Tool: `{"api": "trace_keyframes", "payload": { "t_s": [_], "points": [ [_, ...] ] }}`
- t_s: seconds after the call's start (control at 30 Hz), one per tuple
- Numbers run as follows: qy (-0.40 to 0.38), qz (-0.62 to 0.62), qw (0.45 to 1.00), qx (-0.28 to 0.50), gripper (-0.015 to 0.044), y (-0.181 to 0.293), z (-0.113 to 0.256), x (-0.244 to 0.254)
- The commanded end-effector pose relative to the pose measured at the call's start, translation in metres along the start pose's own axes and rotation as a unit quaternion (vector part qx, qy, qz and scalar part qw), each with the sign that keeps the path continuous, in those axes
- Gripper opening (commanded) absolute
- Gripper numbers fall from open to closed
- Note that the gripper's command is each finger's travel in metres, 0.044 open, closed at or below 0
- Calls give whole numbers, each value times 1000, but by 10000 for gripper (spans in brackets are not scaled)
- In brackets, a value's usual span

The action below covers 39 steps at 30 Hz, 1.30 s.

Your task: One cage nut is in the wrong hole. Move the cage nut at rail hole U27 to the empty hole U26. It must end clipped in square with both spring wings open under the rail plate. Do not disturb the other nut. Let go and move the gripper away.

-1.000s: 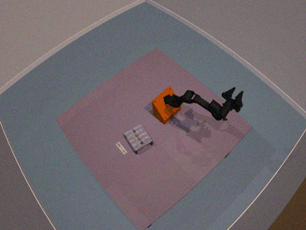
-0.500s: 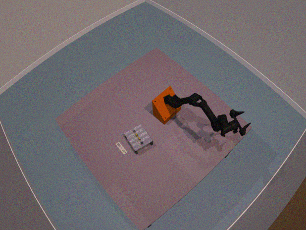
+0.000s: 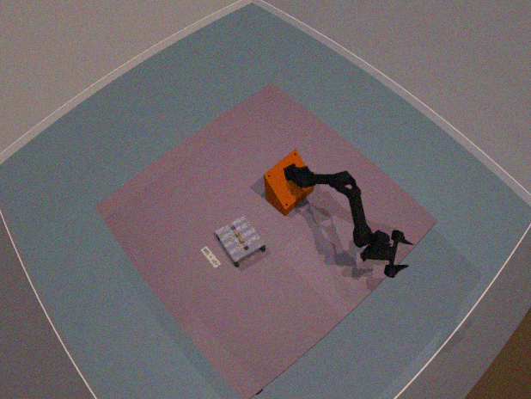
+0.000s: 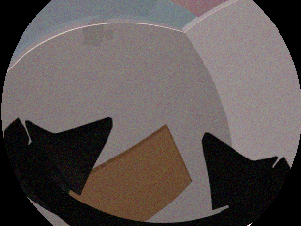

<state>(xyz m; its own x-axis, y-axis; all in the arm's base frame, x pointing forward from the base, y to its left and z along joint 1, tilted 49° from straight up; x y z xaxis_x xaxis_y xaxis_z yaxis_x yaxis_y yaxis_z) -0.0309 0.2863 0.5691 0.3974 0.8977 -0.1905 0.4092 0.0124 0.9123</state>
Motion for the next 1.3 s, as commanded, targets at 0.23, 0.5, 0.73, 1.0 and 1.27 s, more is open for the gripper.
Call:
{"api": "trace_keyframes", "payload": {
  "t_s": [0.23, 0.5, 0.73, 1.0, 1.27],
  "points": [
    [-223, -237, 945, 36, 440, -21, 88, 126],
    [-368, -416, 824, 111, 440, -51, 193, 194],
    [-457, -546, 674, 199, 440, -88, 297, 222],
    [-503, -664, 454, 315, 440, -139, 414, 214],
    [-479, -740, 197, 430, 440, -200, 514, 166]
  ]
}}
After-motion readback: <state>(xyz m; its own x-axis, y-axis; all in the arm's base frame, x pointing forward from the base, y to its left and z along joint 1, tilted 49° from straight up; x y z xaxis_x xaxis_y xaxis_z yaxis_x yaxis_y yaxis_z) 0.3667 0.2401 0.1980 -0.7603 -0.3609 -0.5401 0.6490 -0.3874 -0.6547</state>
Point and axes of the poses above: the point midway between the two fingers, 35 mm back from their tips, its own z axis back along the fingers, its own x axis across the jaws, y = z × x, the point moved 6 cm from there along z, back along the fingers, and after that the axes turned 13 degrees about -z, right-handed, at the moved point
